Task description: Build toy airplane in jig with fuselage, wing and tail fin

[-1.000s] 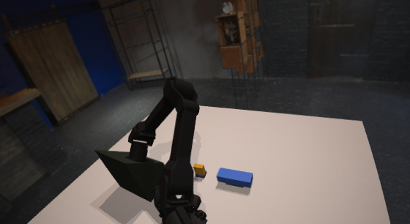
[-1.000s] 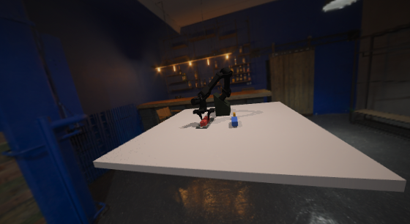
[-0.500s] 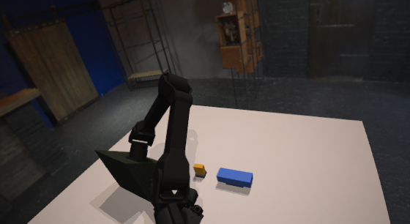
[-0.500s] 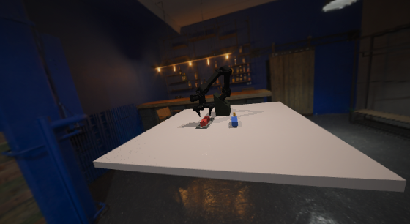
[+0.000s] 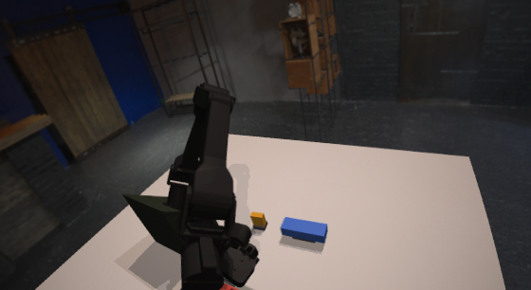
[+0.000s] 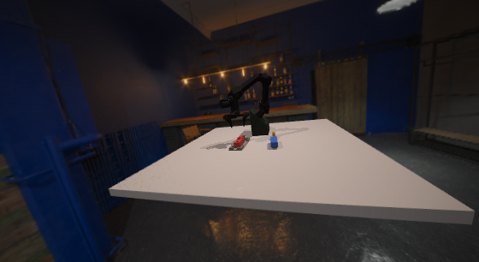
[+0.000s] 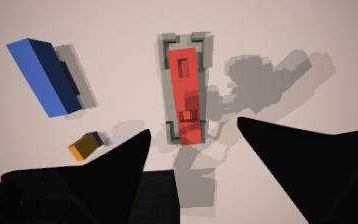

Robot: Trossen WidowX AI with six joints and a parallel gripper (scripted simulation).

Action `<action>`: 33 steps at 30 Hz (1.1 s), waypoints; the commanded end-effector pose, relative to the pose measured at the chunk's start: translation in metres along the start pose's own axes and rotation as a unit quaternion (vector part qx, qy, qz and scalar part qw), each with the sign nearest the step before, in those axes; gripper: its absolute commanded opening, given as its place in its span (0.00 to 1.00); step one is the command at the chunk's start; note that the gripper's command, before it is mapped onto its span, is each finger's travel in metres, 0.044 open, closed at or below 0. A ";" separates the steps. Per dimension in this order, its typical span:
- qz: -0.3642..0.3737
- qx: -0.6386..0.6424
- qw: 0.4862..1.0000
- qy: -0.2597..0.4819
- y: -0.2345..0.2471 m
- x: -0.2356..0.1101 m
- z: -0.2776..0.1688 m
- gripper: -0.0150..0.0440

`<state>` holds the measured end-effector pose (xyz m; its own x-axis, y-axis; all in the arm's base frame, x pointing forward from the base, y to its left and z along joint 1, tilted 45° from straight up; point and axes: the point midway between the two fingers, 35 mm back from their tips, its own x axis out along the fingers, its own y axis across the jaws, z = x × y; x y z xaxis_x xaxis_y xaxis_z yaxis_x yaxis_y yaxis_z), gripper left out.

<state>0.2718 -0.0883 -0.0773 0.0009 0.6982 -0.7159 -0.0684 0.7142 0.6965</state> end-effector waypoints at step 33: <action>0.008 -0.010 1.000 -0.001 0.256 0.070 0.076 1.00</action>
<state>0.3333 0.1444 0.0616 0.0128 0.7113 -0.7028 -0.0997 0.7002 0.7069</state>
